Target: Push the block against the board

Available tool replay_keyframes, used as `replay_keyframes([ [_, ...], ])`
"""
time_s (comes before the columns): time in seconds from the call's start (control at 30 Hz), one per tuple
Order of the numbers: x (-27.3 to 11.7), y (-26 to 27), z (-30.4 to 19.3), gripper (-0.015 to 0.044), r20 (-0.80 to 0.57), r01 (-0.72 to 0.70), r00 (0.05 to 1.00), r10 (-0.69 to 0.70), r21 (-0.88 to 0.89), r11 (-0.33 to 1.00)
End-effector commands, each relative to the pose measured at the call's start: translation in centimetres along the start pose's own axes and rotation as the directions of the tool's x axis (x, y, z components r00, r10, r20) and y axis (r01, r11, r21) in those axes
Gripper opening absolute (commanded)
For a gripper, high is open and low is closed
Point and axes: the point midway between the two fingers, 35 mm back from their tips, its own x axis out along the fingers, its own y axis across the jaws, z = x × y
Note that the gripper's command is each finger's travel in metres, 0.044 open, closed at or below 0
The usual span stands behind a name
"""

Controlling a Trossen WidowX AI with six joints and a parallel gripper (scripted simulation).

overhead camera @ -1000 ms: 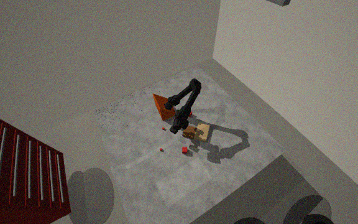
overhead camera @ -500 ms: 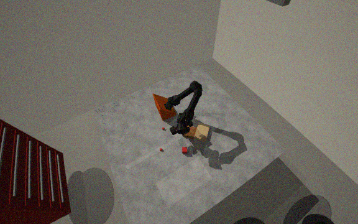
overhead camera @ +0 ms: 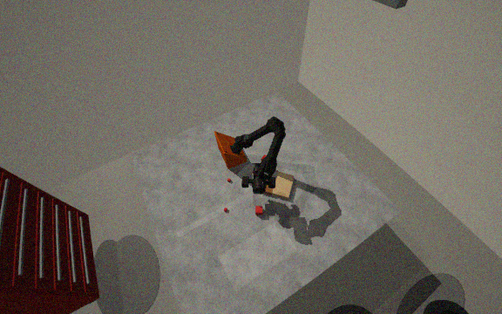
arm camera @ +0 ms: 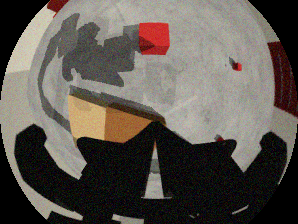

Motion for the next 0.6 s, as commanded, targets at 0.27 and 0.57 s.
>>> replay_keyframes([
  [0.27,0.1,2.3,2.1,0.0000,-0.003,-0.006,1.000,0.008,0.394,0.919],
  [0.57,0.5,2.7,2.5,0.0000,-0.004,-0.006,1.000,0.009,0.471,0.882],
])
